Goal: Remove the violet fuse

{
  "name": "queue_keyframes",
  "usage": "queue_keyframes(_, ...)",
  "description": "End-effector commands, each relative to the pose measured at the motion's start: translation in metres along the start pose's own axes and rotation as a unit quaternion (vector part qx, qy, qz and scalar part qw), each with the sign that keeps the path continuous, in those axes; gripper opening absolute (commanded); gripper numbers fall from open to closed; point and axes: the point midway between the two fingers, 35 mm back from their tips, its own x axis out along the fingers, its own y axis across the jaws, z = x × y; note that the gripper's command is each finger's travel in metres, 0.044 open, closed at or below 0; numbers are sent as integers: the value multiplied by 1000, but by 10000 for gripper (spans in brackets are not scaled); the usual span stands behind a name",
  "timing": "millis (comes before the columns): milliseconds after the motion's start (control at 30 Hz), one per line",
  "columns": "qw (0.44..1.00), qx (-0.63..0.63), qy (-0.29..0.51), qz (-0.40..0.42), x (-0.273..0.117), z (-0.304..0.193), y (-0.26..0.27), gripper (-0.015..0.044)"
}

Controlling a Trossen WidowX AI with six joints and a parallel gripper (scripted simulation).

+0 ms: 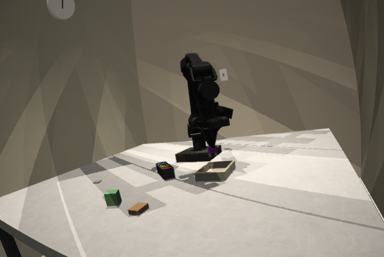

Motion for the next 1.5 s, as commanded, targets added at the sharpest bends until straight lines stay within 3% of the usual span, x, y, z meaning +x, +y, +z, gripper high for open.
queue_keyframes(0,1000,3,-2,1,4,3,-1,0)
queue_keyframes(867,1000,3,-3,1,40,3,-1,0)
queue_keyframes(1267,1000,0,0,0,37,2,-1,315)
queue_keyframes(1467,1000,3,-2,1,0,3,-1,330)
